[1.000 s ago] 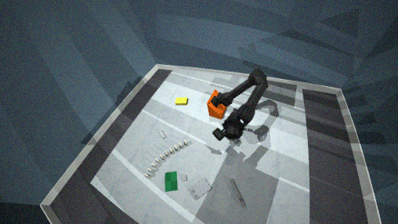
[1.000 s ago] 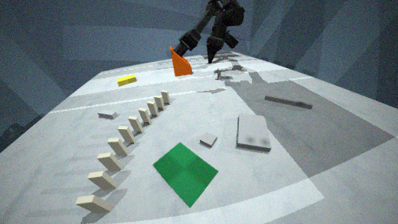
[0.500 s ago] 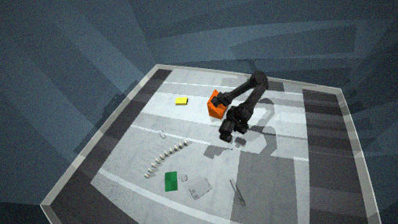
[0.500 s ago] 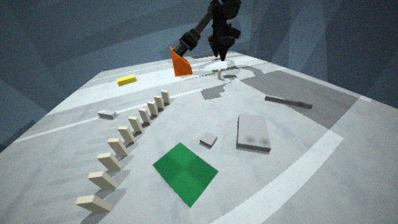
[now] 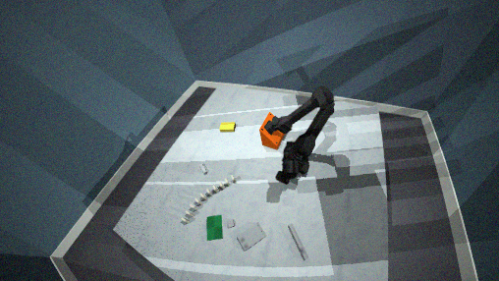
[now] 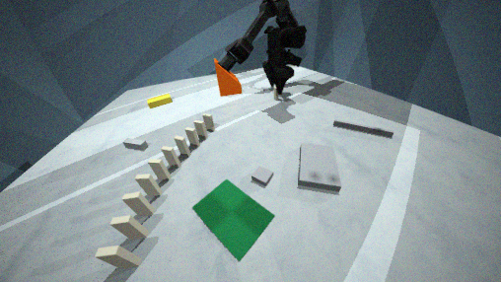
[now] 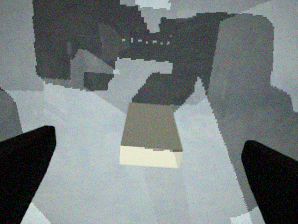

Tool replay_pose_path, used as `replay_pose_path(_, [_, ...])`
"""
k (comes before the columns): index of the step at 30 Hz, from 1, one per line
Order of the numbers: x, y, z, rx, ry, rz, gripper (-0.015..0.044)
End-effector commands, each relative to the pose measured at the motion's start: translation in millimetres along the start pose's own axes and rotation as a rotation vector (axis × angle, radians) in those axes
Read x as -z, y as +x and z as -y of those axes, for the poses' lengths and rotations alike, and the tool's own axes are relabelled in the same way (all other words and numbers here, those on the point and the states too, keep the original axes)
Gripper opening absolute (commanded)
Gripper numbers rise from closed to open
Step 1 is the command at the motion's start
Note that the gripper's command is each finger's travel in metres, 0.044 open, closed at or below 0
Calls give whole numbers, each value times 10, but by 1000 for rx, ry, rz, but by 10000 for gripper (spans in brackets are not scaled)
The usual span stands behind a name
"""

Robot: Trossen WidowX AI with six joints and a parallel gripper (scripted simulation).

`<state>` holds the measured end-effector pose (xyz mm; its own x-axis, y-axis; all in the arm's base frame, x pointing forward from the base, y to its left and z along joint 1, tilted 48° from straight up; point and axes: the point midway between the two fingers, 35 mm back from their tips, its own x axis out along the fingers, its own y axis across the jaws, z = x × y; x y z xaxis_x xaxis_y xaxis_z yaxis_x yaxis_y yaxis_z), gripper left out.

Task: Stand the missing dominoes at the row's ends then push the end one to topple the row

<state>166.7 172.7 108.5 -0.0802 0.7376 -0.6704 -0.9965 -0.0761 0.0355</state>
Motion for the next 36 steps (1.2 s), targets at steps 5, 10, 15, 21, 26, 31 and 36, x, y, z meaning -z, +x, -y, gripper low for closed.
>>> replay_pose_path(5, [-1,114,-6,3,1,-2,440])
replay_pose_path(10, [-2,135,-7,3,1,-2,387])
replay_pose_path(15, [-2,135,-7,3,1,-2,256])
replay_pose_path(21, [-2,135,-7,3,1,-2,107])
replay_pose_path(26, [-2,135,-7,3,1,-2,107])
replay_pose_path(31, [-3,130,-4,5,18,1,107])
replay_pose_path(36, [44,-216,91,25,94,-16,107])
